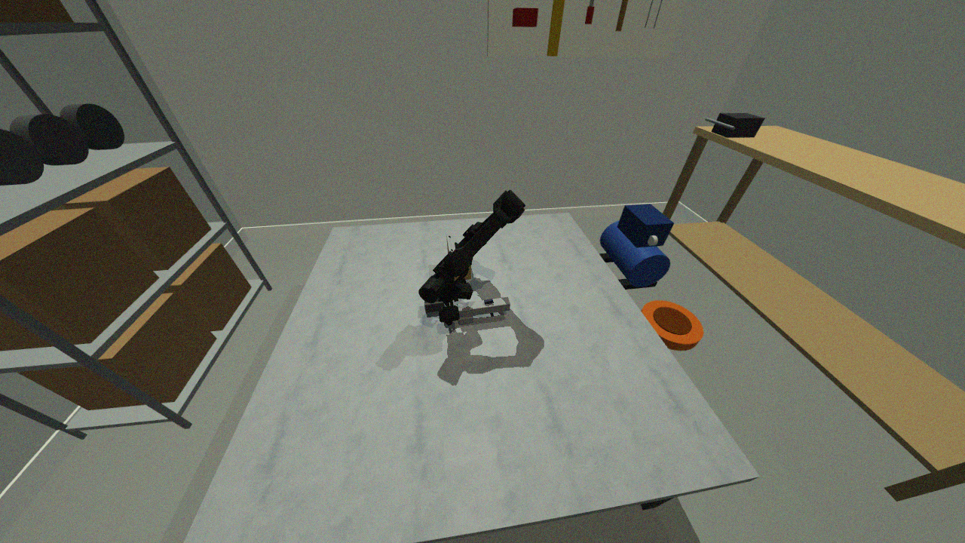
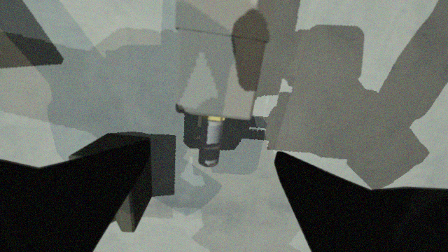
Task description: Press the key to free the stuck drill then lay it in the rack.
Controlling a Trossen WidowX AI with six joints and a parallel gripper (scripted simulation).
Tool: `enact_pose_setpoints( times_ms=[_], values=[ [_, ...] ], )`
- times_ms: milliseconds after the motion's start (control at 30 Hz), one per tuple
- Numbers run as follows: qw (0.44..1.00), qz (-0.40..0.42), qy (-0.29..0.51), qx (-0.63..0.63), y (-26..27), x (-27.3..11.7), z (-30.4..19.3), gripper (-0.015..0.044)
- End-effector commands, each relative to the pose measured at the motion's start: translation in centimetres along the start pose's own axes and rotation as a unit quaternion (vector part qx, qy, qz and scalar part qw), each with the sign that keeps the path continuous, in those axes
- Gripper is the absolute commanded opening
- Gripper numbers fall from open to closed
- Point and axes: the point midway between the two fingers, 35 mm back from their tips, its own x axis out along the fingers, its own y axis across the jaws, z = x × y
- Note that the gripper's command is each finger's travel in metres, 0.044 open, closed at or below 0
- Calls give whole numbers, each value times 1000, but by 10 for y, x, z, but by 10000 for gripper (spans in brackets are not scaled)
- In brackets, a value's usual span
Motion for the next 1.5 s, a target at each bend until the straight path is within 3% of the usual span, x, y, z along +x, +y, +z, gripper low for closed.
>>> enact_pose_setpoints(
  times_ms=[0,500,1000,1233,1467],
  values=[
    [1000,5,-4,4,3,9,2,440],
    [1000,5,-6,4,4,25,8,440],
    [1000,2,-3,0,2,22,8,46],
    [1000,2,-3,0,2,22,8,0],
    [1000,5,-5,4,3,22,2,0]
  ],
)
